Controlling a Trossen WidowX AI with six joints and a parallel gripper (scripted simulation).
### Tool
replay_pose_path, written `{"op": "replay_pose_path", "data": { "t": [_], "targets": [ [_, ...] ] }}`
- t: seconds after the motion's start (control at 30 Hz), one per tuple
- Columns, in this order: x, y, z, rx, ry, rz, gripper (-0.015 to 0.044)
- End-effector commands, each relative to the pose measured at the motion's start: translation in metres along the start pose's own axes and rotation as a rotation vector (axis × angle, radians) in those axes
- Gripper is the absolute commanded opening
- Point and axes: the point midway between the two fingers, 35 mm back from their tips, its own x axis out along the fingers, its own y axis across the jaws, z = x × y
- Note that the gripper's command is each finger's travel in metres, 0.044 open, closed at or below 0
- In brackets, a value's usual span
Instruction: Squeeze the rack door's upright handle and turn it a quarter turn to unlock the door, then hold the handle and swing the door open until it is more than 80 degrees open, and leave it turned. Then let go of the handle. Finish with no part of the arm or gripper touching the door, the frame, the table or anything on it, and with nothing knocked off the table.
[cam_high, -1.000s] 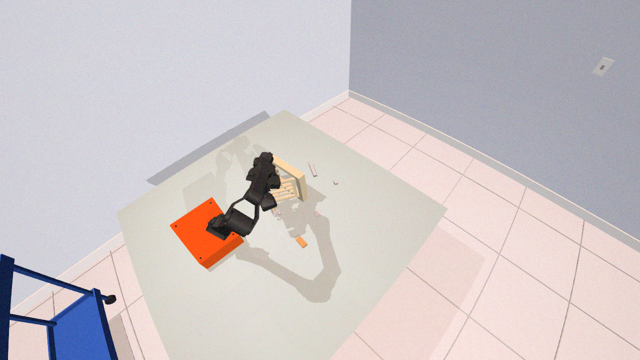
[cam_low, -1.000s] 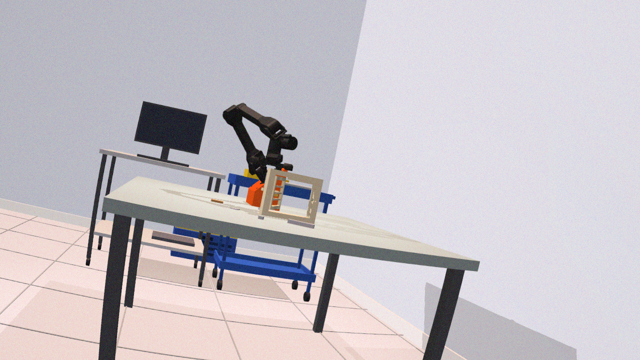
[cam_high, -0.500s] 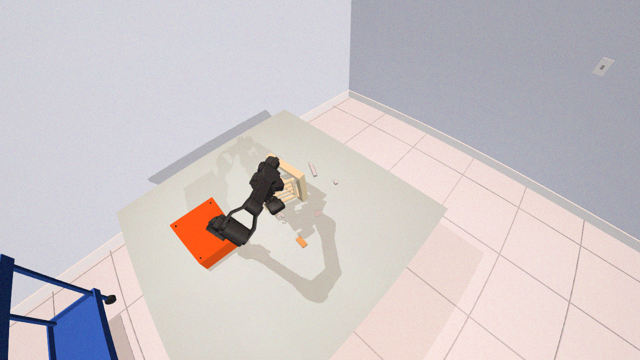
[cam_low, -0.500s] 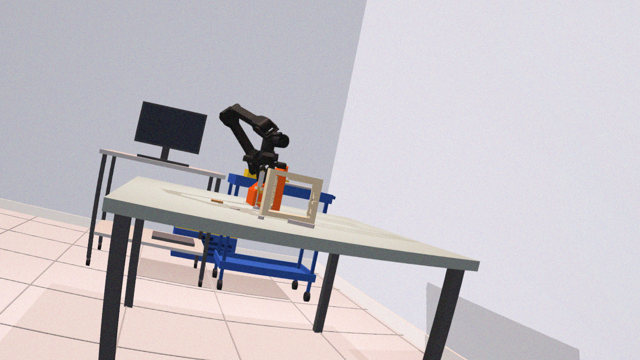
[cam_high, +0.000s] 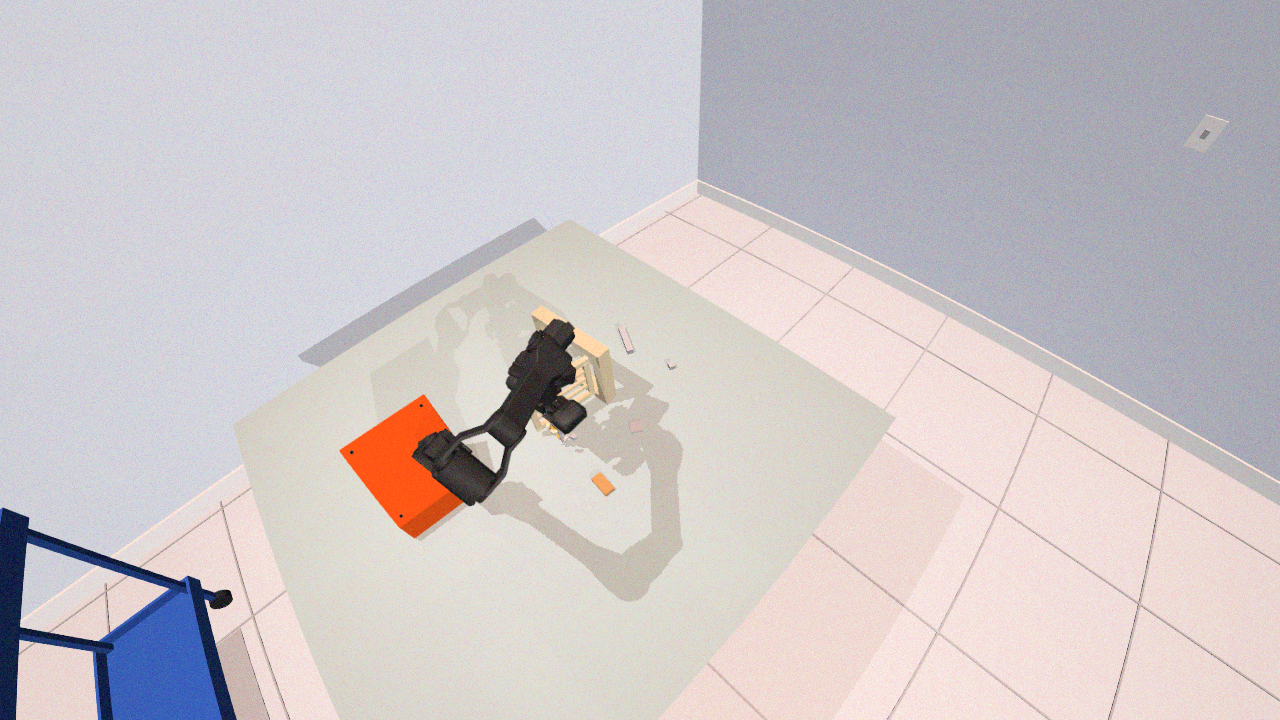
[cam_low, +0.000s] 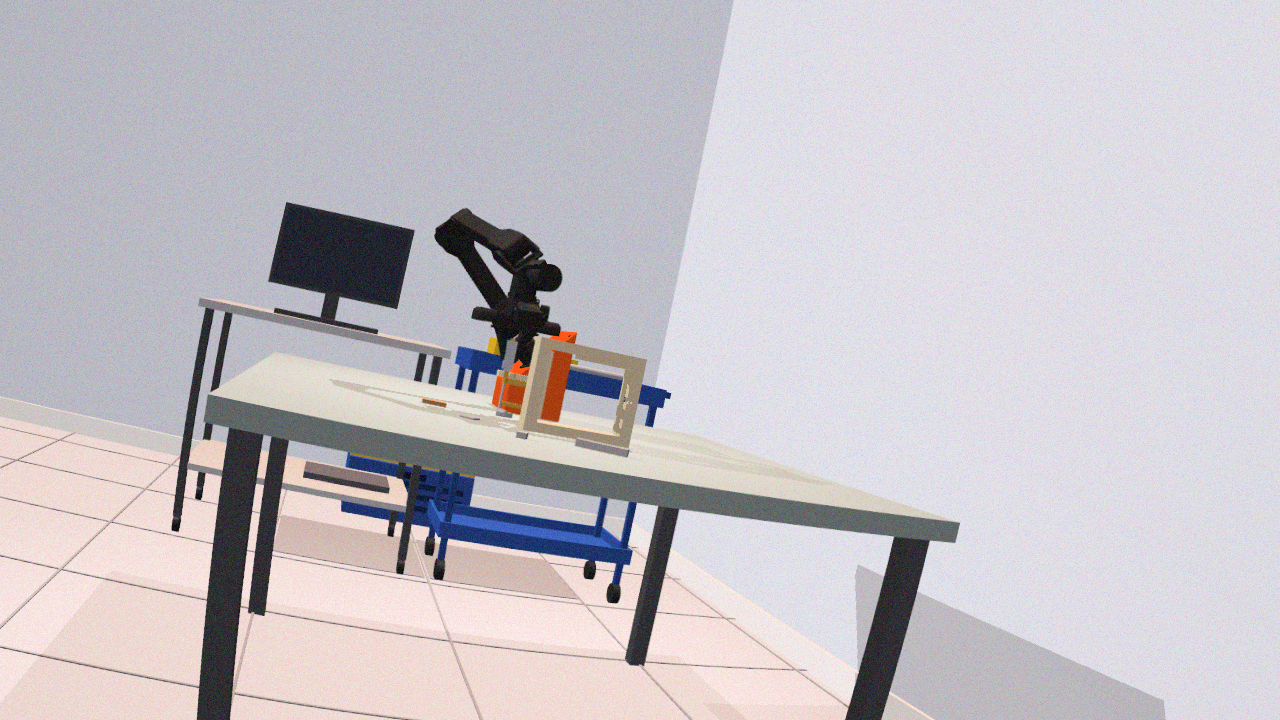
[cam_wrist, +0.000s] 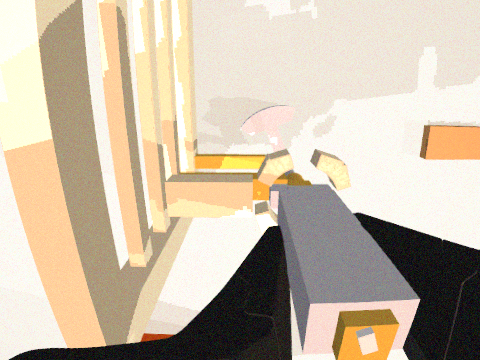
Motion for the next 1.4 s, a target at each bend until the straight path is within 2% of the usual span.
{"op": "replay_pose_path", "data": {
  "t": [0.0, 0.3, 0.7, 1.03, 1.37],
  "targets": [
    [0.000, -0.010, 0.003, -0.063, -0.004, -0.002, 0.0009],
    [-0.001, -0.026, 0.007, -0.173, -0.004, -0.003, 0.0009],
    [-0.001, -0.027, 0.007, -0.175, -0.004, -0.003, 0.0009],
    [-0.001, -0.027, 0.007, -0.175, -0.004, -0.003, 0.0272],
    [-0.011, -0.026, 0.009, -0.175, -0.005, 0.000, 0.0281]
  ]
}}
